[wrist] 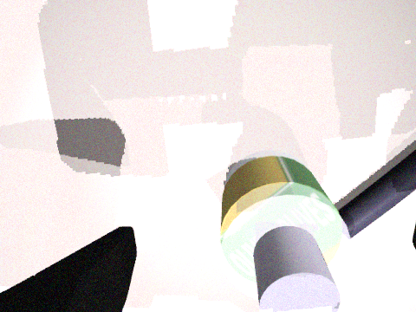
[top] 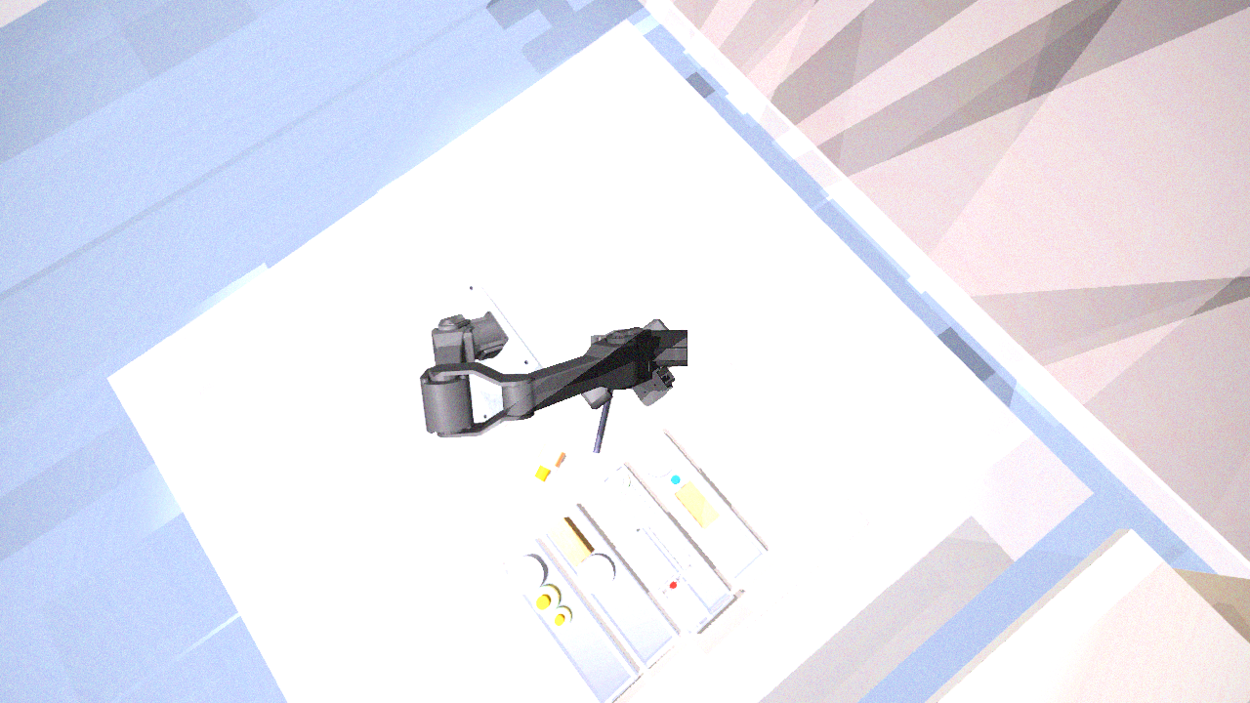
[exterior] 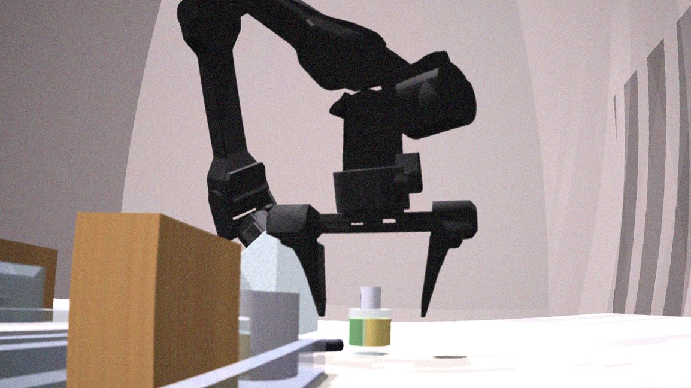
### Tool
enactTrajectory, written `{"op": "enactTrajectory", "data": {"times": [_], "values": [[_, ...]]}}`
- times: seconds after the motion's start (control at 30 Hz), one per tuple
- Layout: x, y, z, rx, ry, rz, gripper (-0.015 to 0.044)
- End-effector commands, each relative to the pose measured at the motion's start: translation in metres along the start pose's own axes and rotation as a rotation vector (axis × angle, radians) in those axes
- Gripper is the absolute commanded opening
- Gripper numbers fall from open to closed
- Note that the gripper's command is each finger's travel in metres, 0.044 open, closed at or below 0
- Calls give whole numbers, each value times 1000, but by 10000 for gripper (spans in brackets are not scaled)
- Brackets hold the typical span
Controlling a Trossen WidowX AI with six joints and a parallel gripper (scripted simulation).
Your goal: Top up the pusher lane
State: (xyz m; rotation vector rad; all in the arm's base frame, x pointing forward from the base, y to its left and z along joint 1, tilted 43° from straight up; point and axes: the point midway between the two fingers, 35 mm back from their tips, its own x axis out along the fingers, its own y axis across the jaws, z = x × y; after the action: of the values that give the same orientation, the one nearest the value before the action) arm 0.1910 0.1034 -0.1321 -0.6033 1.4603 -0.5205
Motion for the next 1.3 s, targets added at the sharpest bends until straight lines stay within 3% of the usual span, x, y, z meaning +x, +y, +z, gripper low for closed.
{"op": "enactTrajectory", "data": {"times": [0.0,0.1,0.47,0.63,0.8,1.27], "values": [[8,-2,-1,-8,1,-6,440],[10,-2,-2,-8,1,-6,440],[10,-2,-2,-8,1,-6,151],[10,-2,-2,-8,1,-6,118],[-6,2,1,-8,1,-4,0],[-97,7,-4,-9,2,-2,0]]}}
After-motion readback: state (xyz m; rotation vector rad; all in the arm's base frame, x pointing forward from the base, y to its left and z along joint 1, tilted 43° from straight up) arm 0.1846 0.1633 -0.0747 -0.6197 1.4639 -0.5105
